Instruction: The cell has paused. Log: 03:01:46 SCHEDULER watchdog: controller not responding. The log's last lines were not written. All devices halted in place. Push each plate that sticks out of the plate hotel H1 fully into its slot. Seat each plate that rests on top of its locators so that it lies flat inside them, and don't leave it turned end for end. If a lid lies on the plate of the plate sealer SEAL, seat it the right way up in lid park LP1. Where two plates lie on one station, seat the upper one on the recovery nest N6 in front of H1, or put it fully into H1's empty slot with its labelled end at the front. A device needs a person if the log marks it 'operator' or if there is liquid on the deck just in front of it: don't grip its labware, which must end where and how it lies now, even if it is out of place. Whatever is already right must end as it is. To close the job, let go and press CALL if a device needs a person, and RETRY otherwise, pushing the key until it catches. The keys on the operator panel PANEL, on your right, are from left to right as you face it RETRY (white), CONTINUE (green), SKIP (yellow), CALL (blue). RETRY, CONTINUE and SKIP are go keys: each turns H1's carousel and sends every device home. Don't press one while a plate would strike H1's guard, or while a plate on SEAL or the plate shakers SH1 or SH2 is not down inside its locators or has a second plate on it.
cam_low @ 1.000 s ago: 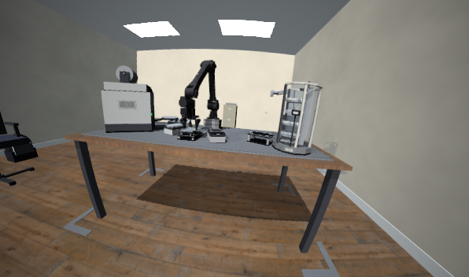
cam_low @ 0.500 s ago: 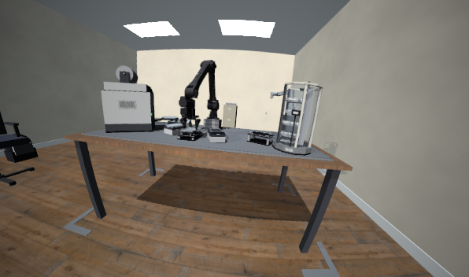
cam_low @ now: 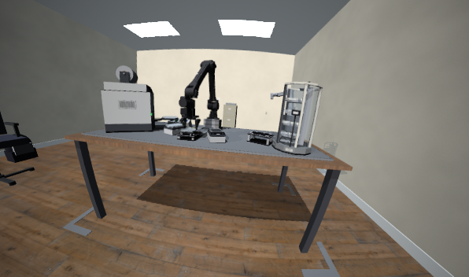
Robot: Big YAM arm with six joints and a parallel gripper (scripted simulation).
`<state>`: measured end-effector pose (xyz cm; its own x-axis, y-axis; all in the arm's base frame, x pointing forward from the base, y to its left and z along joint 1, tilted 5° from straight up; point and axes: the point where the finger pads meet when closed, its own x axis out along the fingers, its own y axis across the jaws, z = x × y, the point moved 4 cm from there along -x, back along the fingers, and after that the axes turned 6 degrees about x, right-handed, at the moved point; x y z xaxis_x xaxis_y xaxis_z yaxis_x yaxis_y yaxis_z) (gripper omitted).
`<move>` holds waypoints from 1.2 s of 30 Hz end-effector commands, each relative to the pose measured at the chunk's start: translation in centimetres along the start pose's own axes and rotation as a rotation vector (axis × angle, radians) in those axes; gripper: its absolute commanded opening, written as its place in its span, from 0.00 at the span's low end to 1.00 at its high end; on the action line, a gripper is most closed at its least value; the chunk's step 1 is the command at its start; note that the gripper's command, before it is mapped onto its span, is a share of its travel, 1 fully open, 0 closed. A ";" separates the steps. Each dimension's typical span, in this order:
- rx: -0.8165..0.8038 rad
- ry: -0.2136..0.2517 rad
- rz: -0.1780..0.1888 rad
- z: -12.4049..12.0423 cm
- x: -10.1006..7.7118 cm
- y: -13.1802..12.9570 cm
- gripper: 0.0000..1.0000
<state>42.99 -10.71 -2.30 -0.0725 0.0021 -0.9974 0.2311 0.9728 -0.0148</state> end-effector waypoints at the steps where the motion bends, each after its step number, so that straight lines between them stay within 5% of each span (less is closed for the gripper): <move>1: 0.003 0.009 0.000 -0.2 1.0 -0.8 0.84; 36: 0.003 0.009 0.000 -0.3 1.5 -0.8 0.84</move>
<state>42.93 -10.70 -2.65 -0.0708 0.0017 -0.9975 0.2312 0.9728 -0.0148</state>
